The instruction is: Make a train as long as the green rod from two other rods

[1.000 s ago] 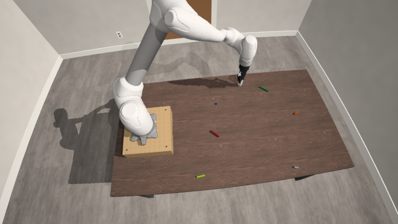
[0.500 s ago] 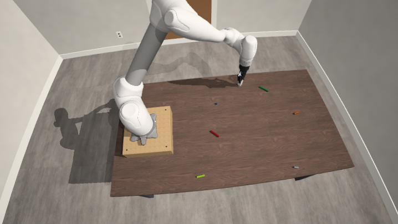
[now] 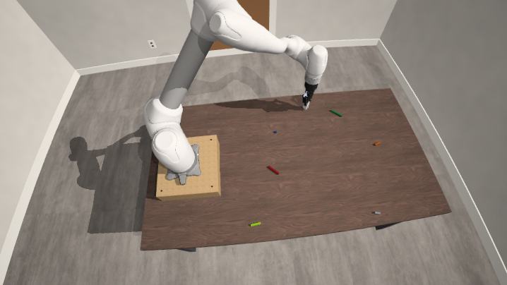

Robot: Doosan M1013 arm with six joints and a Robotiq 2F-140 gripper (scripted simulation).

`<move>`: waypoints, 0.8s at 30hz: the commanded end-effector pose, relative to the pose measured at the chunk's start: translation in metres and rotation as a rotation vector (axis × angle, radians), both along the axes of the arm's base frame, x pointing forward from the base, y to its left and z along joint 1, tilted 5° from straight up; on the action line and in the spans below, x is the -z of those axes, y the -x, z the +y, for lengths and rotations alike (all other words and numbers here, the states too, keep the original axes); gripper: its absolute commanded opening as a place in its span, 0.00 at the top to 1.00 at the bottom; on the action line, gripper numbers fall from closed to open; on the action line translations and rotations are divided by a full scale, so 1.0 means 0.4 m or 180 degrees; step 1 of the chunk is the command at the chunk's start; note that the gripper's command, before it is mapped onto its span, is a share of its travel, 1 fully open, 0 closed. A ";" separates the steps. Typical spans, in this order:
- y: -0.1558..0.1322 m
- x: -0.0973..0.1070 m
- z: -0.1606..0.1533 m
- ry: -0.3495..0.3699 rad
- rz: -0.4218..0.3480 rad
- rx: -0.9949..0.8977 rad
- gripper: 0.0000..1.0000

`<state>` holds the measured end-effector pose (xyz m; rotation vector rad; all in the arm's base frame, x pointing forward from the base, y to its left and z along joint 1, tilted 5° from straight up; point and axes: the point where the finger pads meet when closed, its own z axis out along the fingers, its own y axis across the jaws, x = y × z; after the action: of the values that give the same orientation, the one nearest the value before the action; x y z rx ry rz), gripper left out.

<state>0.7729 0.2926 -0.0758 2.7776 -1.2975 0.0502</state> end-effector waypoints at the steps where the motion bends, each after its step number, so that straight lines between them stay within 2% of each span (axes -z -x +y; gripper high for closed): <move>1: 0.000 -0.001 0.000 -0.0001 0.0000 0.0000 0.88; 24: 0.000 0.025 -0.002 -0.0001 0.0000 0.0000 0.88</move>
<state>0.7729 0.2918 -0.0850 2.7776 -1.2975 0.0502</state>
